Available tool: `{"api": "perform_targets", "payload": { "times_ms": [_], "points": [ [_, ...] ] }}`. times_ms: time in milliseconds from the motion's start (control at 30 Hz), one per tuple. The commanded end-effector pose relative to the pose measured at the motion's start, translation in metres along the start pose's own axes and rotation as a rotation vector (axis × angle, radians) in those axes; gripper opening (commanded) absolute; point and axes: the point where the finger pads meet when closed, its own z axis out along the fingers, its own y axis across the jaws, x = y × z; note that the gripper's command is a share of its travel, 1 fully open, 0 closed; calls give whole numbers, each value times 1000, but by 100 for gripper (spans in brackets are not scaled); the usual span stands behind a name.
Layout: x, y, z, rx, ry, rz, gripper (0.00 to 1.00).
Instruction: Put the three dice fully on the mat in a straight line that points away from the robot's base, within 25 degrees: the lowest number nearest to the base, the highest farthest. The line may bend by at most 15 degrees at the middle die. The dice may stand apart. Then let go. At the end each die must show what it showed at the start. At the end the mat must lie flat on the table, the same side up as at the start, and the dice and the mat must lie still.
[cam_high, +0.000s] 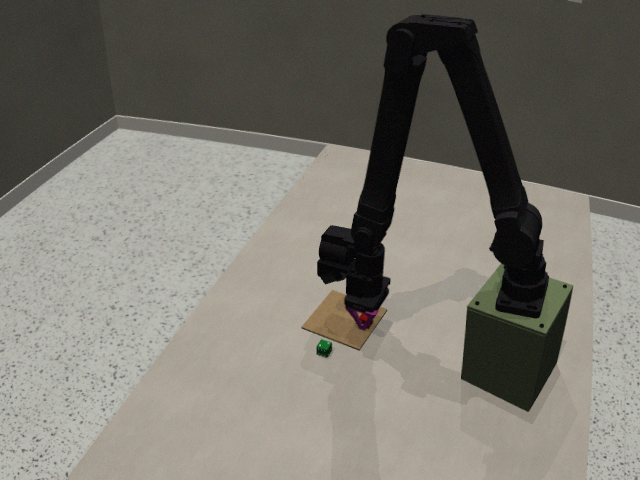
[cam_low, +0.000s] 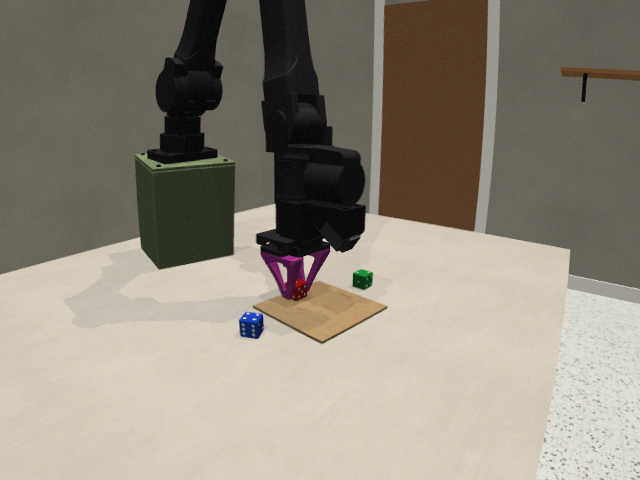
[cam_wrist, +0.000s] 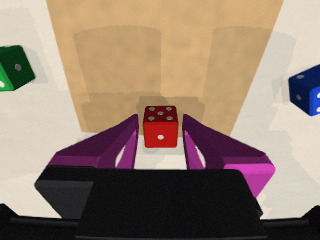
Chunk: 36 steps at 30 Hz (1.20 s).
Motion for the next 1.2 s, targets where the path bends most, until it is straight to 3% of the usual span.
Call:
{"api": "perform_targets", "payload": {
  "times_ms": [0, 100, 467, 533, 667, 933, 1100, 1133, 1167],
  "points": [
    [-5, -3, 1, -2, -11, 3, 39],
    [-5, -3, 0, -2, -13, 3, 39],
    [-7, 0, -40, -3, -19, 3, 39],
    [-7, 0, -40, -3, -19, 3, 39],
    [-3, 2, -62, -4, -14, 1, 39],
    [-18, 2, -98, -4, -41, 1, 39],
    [-17, 2, -99, -4, -34, -1, 39],
    [-6, 3, -90, -4, -1, -2, 39],
    [-8, 3, -90, -4, -8, -2, 39]
  ]
}}
